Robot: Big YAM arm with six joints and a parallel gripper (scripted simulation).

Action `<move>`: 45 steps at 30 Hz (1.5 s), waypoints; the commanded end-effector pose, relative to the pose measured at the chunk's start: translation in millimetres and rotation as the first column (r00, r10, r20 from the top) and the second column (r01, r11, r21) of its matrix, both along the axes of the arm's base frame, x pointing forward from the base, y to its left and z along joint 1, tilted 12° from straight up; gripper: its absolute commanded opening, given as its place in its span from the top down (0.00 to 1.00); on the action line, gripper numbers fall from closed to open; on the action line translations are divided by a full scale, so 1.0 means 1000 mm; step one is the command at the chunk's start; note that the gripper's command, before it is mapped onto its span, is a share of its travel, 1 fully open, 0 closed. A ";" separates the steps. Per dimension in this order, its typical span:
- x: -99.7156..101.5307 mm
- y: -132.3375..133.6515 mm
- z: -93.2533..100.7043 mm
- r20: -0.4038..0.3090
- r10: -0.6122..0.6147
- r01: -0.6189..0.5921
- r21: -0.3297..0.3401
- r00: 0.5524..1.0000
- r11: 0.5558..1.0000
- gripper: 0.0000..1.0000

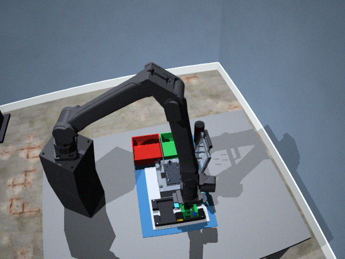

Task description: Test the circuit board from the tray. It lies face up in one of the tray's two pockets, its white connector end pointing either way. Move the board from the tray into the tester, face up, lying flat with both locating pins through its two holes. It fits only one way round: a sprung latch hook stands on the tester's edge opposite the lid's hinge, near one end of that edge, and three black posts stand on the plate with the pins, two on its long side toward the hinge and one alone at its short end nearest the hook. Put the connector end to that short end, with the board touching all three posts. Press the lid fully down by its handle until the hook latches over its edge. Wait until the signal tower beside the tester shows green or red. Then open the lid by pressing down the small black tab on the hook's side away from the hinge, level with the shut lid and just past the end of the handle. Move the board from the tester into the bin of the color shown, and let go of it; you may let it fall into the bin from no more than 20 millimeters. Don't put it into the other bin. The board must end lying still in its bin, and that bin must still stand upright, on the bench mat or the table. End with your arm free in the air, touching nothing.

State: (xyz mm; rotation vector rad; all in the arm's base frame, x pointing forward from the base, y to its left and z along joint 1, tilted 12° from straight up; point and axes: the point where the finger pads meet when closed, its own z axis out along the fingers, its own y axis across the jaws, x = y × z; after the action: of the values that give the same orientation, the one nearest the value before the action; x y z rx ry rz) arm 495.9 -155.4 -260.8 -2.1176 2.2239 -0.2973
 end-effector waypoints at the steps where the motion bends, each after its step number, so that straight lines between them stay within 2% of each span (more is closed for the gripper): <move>1: 0.010 -0.007 0.011 0.021 -0.002 0.002 -0.004 1.000 1.000 0.08; 28: 0.011 -0.008 0.011 0.023 -0.002 0.002 -0.004 1.000 1.000 0.08; 33: 0.006 -0.006 -0.003 0.008 -0.002 0.002 0.000 1.000 1.000 0.08; 45: 0.004 -0.006 -0.012 0.004 -0.002 0.002 0.001 1.000 1.000 0.08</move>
State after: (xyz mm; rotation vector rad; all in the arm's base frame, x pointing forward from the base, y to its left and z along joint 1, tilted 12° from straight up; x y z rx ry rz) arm 503.6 -158.1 -263.2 -2.1113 2.2183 -0.3144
